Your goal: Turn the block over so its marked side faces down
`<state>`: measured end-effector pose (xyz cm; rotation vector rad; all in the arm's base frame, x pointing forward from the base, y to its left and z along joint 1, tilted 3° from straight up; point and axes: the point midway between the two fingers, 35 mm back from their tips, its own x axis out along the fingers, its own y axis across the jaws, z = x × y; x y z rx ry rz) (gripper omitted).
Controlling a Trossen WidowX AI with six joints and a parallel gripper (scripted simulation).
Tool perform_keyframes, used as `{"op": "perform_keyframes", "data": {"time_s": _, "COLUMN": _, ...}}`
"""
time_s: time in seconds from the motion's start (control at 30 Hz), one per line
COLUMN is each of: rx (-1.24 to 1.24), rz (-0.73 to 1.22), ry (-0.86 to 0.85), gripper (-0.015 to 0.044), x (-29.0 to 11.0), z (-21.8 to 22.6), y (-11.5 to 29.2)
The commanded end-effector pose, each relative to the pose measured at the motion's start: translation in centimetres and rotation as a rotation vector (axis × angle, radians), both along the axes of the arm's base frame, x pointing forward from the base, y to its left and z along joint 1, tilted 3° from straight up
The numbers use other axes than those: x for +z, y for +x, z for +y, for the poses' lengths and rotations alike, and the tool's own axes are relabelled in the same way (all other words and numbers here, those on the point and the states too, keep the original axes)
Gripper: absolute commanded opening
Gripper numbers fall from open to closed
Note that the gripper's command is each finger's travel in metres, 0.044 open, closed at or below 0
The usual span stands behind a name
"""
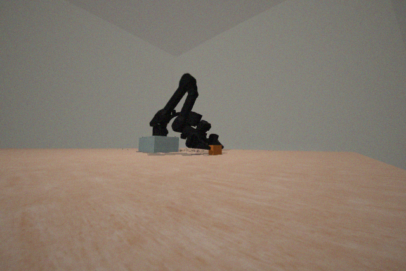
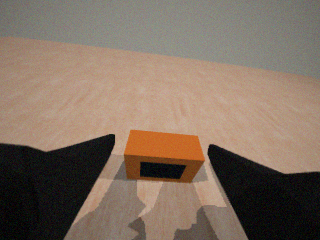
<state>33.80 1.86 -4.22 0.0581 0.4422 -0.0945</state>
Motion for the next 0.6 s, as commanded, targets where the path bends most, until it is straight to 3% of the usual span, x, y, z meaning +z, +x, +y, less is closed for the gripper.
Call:
{"op": "perform_keyframes", "data": {"time_s": 0.0, "rx": 0.0, "rz": 0.009, "ry": -0.004, "gripper": 0.044, "x": -0.1, "z": 0.0, "y": 0.0}}
{"op": "perform_keyframes", "data": {"time_s": 0.27, "rx": 0.013, "rz": 0.222, "ry": 0.007, "gripper": 0.044, "x": 1.2, "z": 0.3, "y": 1.6}}
{"op": "perform_keyframes", "data": {"time_s": 0.57, "rx": 0.019, "rz": 0.416, "ry": 0.028, "gripper": 0.044, "x": 6.5, "z": 0.0, "y": -0.1}}
